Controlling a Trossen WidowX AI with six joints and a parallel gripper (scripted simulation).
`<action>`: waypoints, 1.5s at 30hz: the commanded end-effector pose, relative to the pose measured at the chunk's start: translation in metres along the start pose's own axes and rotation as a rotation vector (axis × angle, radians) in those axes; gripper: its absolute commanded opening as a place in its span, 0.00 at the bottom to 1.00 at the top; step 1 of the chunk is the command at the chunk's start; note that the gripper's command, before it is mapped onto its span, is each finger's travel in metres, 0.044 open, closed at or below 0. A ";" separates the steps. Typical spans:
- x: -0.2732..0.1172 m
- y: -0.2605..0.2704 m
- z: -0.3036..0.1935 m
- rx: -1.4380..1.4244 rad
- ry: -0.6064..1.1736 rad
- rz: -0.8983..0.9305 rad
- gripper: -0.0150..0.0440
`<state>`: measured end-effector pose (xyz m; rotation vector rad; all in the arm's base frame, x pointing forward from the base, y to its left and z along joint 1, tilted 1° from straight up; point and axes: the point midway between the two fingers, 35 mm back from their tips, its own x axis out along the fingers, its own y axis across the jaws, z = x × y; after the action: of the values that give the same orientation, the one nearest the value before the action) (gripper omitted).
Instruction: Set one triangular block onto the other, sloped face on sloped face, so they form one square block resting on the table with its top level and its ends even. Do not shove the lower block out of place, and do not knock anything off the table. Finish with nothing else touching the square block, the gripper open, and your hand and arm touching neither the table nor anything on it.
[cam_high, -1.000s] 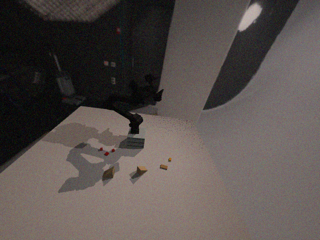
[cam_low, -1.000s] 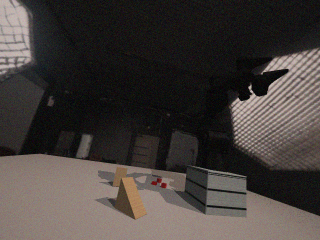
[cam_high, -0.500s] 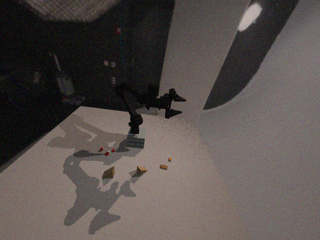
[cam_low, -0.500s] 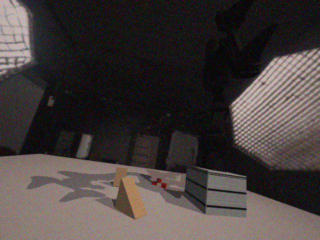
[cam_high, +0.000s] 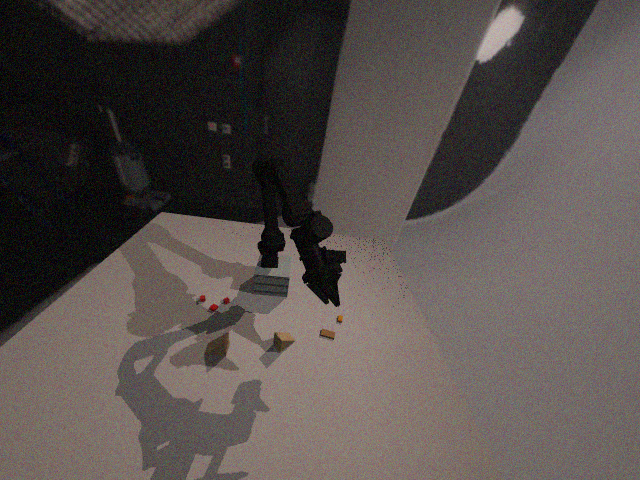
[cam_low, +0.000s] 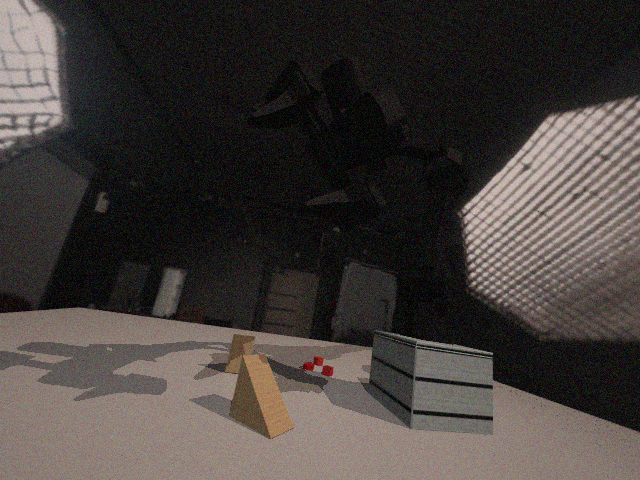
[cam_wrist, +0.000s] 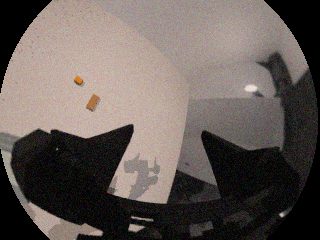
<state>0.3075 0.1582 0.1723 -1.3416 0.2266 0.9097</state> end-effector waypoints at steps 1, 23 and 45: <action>0.016 0.015 -0.049 0.036 0.192 0.122 1.00; -0.010 0.121 -0.233 0.117 0.856 0.830 1.00; 0.005 0.141 -0.259 0.116 0.856 0.829 1.00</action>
<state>0.3077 -0.0754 0.0032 -1.4691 1.5451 0.8890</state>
